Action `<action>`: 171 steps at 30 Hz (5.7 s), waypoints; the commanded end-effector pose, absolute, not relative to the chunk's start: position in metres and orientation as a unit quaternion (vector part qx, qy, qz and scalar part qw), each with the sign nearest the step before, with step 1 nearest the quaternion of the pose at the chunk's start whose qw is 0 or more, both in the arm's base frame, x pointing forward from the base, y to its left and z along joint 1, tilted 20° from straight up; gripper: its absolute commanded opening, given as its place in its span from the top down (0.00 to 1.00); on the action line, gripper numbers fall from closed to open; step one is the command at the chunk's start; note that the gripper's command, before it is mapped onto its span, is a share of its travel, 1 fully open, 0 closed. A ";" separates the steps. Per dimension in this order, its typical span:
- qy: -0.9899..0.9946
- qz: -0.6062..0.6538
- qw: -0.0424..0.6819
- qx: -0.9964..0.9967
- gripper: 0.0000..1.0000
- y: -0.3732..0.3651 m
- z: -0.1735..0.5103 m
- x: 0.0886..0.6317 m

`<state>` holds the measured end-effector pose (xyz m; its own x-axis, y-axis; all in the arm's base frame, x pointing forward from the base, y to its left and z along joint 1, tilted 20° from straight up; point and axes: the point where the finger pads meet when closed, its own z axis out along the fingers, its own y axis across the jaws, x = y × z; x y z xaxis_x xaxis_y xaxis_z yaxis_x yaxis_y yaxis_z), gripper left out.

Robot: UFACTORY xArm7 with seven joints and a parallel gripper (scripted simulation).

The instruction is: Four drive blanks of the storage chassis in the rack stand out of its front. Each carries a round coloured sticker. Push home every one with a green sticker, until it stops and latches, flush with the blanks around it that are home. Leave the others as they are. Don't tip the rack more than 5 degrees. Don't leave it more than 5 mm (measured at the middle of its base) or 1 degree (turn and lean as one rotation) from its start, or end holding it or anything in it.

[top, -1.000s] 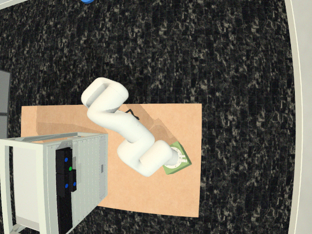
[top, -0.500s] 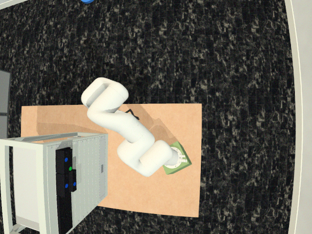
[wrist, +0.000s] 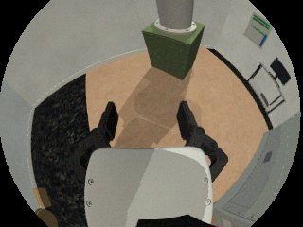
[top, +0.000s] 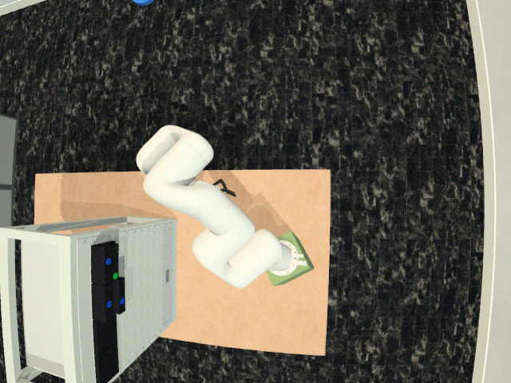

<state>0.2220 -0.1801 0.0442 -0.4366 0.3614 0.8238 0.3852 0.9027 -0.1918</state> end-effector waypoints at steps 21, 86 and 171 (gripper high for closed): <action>-0.849 -0.012 0.479 -0.220 0.00 -0.184 0.025 0.108; -0.751 0.039 0.513 -0.413 0.00 -0.223 -0.051 -0.084; -0.134 -0.347 0.526 -0.765 0.00 0.343 0.088 -0.020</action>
